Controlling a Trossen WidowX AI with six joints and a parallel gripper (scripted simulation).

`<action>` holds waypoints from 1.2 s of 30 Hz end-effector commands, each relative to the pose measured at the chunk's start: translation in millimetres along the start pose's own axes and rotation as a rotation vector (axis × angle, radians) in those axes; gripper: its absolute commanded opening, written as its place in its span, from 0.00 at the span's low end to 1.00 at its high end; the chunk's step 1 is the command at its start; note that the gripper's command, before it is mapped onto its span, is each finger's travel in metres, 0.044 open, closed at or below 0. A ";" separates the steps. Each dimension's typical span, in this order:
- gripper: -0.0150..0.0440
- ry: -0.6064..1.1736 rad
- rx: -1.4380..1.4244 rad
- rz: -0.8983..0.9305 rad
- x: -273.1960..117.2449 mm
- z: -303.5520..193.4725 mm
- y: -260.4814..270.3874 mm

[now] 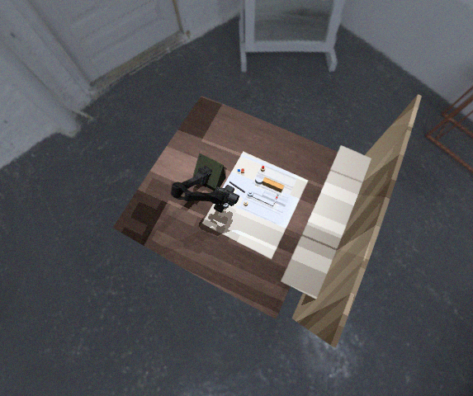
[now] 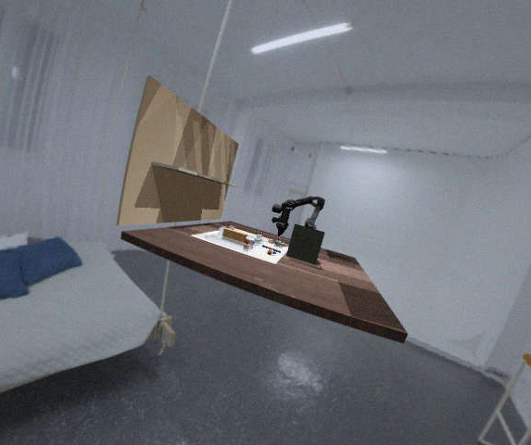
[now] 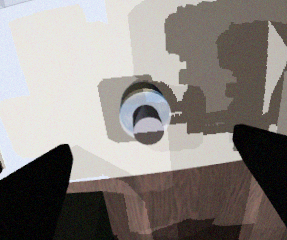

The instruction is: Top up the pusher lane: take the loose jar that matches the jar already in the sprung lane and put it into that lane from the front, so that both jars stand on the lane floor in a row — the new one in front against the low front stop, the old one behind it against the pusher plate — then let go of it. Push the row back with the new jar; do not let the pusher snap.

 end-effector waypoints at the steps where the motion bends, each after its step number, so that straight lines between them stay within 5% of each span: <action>1: 1.00 0.005 -0.010 -0.002 10.4 -1.7 1.1; 32: 1.00 0.005 -0.010 -0.004 57.4 -2.4 0.4; 36: 0.82 0.005 -0.010 -0.004 57.4 -2.4 0.4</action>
Point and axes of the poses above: the point midway between the two fingers, 35 mm back from their tips, its own x axis out along the fingers, its own y axis across the jaws, z = x × y, the point moved 10 cm from there along -x, back along the fingers, and after that the axes turned 13 degrees about x, right-handed, at the moved point
